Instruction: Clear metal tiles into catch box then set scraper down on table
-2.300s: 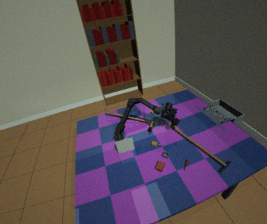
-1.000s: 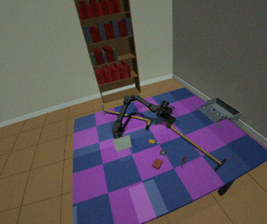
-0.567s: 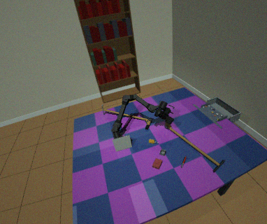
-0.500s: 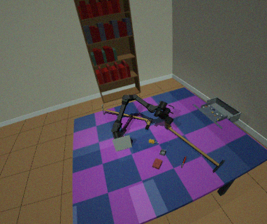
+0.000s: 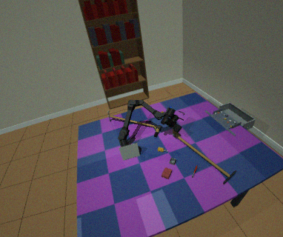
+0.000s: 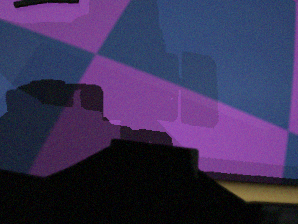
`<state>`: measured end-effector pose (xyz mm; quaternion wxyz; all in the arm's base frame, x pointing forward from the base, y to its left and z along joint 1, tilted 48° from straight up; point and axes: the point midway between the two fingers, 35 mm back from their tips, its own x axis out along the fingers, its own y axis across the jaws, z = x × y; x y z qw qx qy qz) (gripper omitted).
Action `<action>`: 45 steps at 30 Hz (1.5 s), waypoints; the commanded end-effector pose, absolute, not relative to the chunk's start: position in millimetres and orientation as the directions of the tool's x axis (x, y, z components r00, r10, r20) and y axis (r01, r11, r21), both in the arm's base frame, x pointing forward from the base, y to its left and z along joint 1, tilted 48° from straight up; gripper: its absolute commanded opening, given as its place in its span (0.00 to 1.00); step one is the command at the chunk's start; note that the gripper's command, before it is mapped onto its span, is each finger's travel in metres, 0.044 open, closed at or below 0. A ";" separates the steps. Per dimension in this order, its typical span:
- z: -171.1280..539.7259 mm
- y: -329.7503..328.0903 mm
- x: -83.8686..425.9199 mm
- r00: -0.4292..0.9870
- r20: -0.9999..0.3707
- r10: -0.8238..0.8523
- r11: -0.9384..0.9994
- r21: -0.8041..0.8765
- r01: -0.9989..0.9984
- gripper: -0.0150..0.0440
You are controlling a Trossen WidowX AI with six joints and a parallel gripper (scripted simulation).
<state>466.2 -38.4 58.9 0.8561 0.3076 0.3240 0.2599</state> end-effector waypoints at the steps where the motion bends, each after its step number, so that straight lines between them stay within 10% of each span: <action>1: 61.6 -43.7 460.5 0.665 -0.391 0.636 0.681 0.690 -0.246 0.25; 45: 53.0 -40.9 391.3 0.663 -0.393 0.637 0.680 0.692 -0.243 0.25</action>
